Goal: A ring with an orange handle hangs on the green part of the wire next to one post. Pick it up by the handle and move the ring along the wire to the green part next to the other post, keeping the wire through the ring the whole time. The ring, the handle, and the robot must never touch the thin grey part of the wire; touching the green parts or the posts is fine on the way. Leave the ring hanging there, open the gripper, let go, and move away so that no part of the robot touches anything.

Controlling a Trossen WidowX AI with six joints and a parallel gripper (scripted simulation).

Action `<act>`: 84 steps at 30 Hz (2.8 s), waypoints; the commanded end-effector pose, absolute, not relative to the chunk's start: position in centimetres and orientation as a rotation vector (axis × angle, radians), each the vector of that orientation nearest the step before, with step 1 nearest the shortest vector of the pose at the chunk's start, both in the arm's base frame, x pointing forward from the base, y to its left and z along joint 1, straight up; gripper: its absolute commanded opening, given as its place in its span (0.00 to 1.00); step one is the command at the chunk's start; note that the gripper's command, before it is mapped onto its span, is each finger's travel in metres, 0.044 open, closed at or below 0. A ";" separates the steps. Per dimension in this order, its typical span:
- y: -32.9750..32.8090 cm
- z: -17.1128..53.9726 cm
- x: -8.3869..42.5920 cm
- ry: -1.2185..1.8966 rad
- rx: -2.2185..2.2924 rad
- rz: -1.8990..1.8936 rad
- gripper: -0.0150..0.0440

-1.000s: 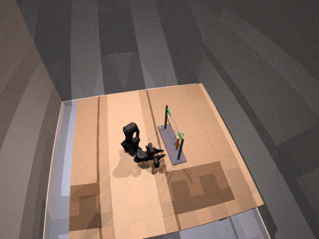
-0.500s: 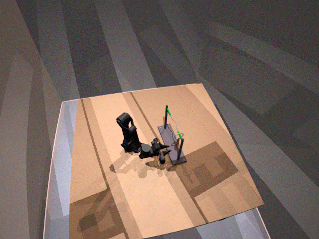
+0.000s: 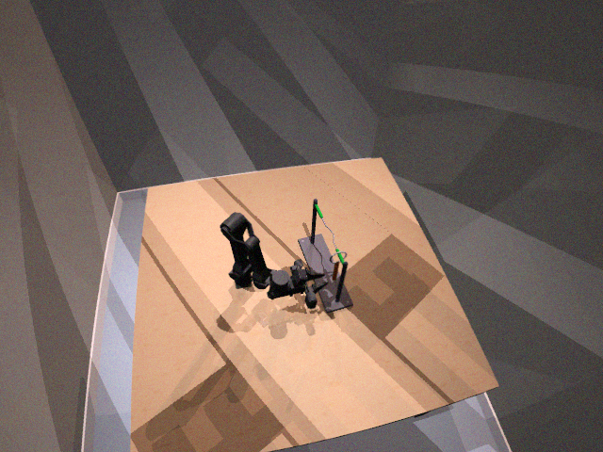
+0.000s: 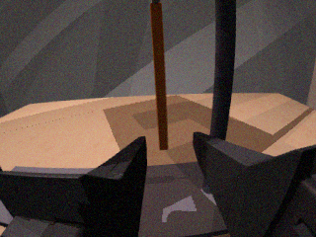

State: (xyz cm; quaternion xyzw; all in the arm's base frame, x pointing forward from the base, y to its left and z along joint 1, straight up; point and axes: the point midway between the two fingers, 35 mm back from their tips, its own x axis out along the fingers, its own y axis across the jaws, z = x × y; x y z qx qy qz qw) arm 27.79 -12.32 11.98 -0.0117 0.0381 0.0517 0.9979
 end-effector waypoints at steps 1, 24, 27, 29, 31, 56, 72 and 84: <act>-12.4 11.9 28.5 0.077 -0.019 0.101 0.53; -12.0 11.7 32.0 0.073 -0.019 0.101 0.53; -11.9 11.7 32.5 0.072 -0.019 0.101 0.53; -11.9 11.7 32.8 0.072 -0.019 0.101 0.53; -11.8 11.6 33.1 0.071 -0.019 0.101 0.53; -11.5 11.5 34.0 0.069 -0.018 0.101 0.53; -11.5 11.5 34.0 0.071 -0.020 0.104 0.00; -11.5 12.5 34.0 0.070 -0.019 0.106 0.00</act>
